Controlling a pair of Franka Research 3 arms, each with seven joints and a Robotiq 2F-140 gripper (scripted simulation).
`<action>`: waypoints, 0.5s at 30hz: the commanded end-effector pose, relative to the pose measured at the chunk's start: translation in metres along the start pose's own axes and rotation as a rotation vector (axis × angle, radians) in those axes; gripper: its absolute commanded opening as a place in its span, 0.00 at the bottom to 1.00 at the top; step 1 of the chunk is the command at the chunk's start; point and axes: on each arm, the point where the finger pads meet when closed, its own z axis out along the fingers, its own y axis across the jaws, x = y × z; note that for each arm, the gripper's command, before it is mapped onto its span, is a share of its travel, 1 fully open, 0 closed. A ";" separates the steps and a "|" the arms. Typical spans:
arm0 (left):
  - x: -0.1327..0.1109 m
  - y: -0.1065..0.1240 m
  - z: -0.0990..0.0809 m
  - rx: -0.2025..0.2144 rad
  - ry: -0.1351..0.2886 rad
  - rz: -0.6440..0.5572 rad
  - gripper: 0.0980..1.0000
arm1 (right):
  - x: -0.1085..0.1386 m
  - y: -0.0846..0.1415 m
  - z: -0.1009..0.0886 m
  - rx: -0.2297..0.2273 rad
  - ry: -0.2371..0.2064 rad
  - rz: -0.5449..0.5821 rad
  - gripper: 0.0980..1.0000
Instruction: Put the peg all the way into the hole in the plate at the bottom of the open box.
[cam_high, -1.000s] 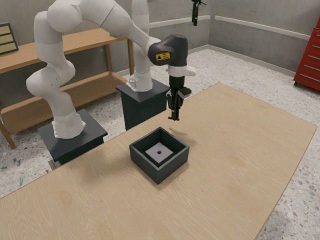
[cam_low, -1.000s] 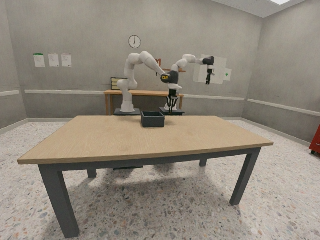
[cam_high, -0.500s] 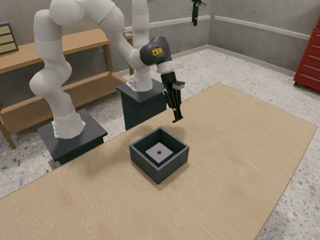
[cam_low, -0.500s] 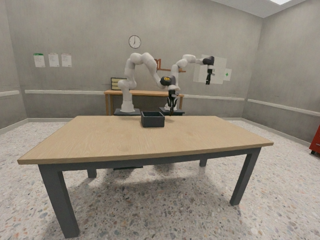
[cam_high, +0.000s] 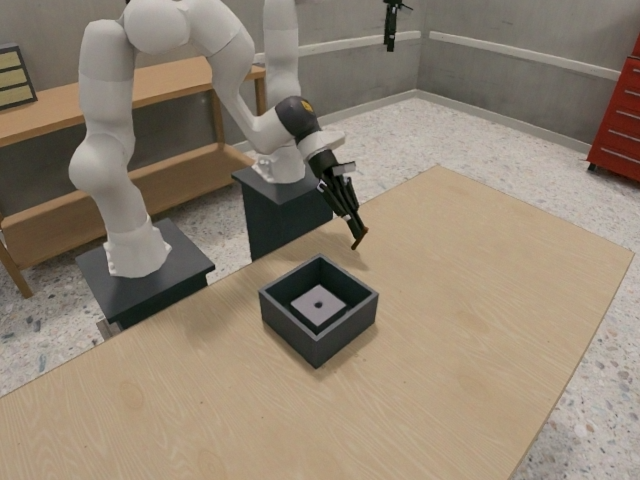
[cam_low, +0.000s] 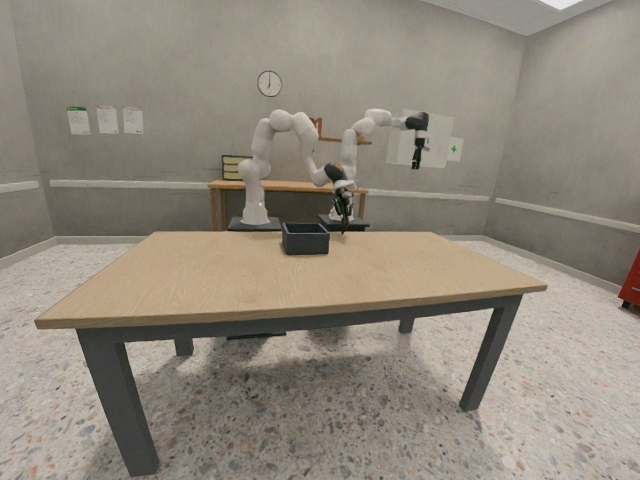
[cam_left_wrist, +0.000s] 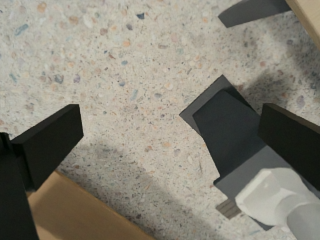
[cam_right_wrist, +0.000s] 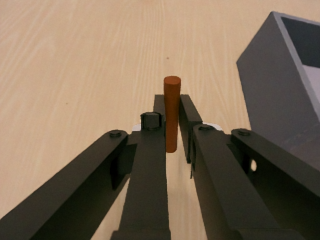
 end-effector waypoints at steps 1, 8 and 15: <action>-0.001 0.001 -0.001 -0.004 0.003 -0.005 1.00 | 0.011 0.015 0.008 -0.068 0.161 0.218 0.00; -0.001 0.001 -0.001 -0.004 0.003 -0.005 1.00 | 0.011 0.015 0.008 -0.103 0.292 0.287 0.00; -0.001 0.001 -0.001 -0.004 0.003 -0.005 1.00 | 0.011 0.015 0.008 -0.106 0.316 0.291 0.00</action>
